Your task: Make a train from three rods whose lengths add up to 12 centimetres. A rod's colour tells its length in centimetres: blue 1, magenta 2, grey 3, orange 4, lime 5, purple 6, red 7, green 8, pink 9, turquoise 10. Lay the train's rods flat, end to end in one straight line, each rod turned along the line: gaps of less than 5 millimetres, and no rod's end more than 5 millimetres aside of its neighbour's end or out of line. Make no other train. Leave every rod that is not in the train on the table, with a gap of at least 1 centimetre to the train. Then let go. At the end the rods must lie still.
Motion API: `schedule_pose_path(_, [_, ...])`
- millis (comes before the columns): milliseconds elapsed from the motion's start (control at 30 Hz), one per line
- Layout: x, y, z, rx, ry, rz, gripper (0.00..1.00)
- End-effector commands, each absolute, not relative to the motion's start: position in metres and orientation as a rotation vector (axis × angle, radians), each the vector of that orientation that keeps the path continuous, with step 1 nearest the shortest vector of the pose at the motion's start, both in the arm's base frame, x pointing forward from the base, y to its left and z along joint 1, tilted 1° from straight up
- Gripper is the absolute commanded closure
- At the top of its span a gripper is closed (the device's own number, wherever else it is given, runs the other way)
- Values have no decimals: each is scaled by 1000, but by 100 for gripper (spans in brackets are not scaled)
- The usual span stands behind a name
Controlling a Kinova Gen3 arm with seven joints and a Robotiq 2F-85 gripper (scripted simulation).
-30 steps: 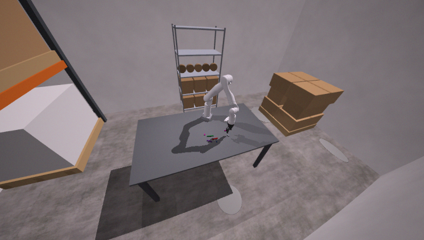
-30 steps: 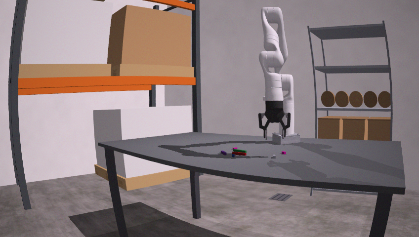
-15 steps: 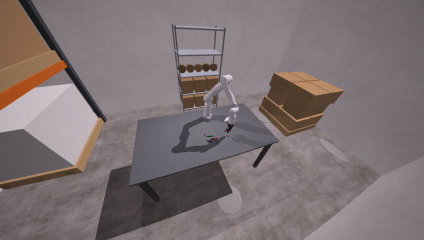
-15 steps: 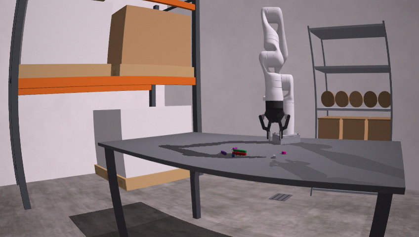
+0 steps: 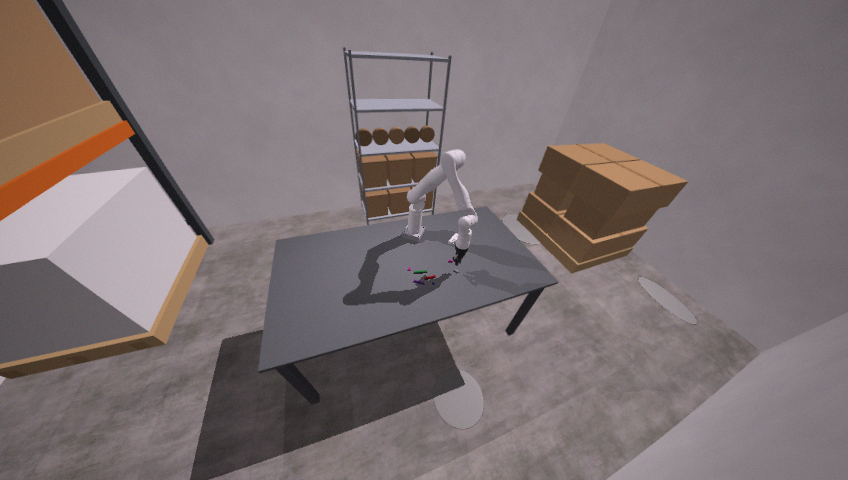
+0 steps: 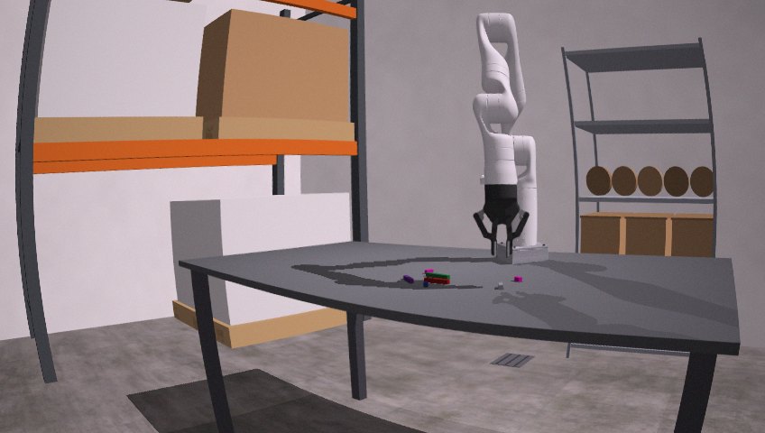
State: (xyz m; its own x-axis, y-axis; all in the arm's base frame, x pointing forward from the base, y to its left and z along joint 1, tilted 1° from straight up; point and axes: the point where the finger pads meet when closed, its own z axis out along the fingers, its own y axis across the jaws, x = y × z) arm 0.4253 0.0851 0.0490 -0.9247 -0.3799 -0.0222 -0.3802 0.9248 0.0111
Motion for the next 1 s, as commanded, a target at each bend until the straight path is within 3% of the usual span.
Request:
schedule_pose_path(0, [427, 86, 47, -634, 3052, 20, 76])
schedule_pose_path(967, [427, 86, 15, -635, 3053, 19, 76])
